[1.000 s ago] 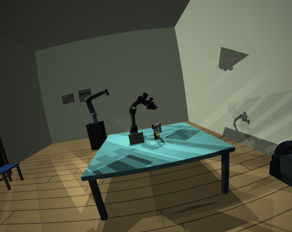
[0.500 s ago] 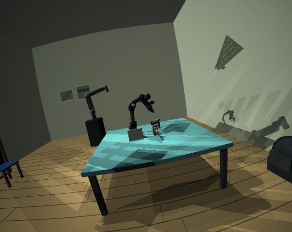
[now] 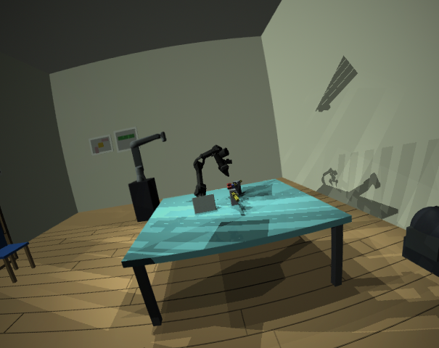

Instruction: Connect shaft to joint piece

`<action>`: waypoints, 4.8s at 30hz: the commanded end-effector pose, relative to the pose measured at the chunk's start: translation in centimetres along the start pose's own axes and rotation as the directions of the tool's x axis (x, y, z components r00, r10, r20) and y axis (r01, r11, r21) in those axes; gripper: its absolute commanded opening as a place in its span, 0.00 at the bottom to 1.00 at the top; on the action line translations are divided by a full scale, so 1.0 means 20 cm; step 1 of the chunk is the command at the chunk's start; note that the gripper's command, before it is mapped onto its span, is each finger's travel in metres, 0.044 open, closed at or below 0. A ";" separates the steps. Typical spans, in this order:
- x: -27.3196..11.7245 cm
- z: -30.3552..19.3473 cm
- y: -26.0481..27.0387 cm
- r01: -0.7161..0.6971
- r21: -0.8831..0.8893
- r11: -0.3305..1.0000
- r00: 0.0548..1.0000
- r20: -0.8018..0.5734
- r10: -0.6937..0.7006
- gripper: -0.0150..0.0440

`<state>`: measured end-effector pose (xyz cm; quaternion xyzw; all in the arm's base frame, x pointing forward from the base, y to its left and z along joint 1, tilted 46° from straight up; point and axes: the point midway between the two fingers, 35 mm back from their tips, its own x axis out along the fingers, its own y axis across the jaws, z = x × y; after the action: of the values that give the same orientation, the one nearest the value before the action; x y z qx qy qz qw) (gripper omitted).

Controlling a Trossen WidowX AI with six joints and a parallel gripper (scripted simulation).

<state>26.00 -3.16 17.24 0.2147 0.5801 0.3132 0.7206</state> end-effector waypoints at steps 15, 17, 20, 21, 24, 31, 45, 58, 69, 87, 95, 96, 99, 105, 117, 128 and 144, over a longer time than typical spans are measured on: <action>0.09 -0.02 0.02 -0.034 -0.465 0.885 0.990 -0.136 -0.034 1.00; 0.10 -0.02 0.03 -0.046 -0.521 0.852 0.988 -0.152 -0.040 1.00; 0.12 -0.02 0.03 -0.067 -0.601 0.796 0.983 -0.175 -0.050 1.00; 0.12 -0.02 0.03 -0.074 -0.626 0.776 0.982 -0.183 -0.054 1.00; 0.14 -0.02 0.03 -0.100 -0.697 0.710 0.976 -0.206 -0.064 1.00; 0.17 -0.02 0.04 -0.172 -0.829 0.532 0.962 -0.257 -0.091 1.00; 0.23 -0.02 0.05 -0.308 -0.933 0.186 0.932 -0.335 -0.139 1.00; 0.34 -0.05 0.06 -0.307 -0.933 0.186 0.932 -0.334 -0.140 1.00; 0.51 -0.11 0.07 -0.307 -0.934 0.185 0.933 -0.334 -0.137 1.00; 0.51 -0.04 0.42 -0.306 -0.934 0.184 0.933 -0.333 -0.135 1.00; 0.55 -0.05 0.41 -0.306 -0.934 0.184 0.933 -0.333 -0.135 1.00; 0.56 -0.06 0.41 -0.306 -0.934 0.184 0.933 -0.333 -0.135 1.00; 0.58 -0.06 0.41 -0.306 -0.934 0.184 0.933 -0.333 -0.135 1.00; 0.62 -0.08 0.40 -0.306 -0.934 0.184 0.933 -0.333 -0.135 1.00; 0.65 -0.09 0.40 -0.306 -0.934 0.184 0.933 -0.333 -0.135 0.69; 0.65 -0.09 0.40 -0.306 -0.934 0.184 0.933 -0.333 -0.135 0.56; 0.65 -0.09 0.40 -0.306 -0.934 0.184 0.933 -0.333 -0.135 0.56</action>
<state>24.36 11.47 13.04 -0.3204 0.3483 0.6826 0.5569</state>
